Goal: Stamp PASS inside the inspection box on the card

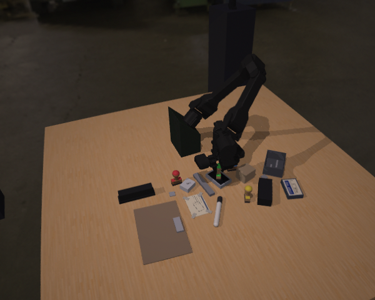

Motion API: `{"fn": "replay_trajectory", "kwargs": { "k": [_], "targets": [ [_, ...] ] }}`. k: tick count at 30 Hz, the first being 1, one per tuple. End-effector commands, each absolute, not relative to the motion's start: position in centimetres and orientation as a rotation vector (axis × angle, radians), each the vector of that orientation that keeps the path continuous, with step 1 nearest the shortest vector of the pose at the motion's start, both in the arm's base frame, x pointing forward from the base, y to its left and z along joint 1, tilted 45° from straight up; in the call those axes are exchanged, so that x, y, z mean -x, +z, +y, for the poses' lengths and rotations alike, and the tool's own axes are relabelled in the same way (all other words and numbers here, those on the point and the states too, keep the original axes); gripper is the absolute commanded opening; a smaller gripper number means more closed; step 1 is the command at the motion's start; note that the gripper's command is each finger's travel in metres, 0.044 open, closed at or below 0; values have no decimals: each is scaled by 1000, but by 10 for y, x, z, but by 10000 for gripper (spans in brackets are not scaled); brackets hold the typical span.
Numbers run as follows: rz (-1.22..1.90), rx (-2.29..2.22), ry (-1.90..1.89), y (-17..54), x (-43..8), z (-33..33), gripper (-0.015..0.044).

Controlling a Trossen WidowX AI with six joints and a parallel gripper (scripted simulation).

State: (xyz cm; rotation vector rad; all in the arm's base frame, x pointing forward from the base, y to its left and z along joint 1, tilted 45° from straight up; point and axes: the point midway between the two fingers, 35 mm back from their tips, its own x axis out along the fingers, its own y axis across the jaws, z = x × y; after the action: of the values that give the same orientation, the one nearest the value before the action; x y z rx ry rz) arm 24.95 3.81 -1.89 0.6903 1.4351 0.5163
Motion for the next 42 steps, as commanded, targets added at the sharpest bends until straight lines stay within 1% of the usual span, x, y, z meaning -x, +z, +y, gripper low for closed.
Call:
{"fn": "replay_trajectory", "kwargs": {
  "k": [1,42],
  "targets": [
    [1435,-696,515,-19,-249,39,0],
    [1435,-697,515,-21,-250,40,0]
  ]
}}
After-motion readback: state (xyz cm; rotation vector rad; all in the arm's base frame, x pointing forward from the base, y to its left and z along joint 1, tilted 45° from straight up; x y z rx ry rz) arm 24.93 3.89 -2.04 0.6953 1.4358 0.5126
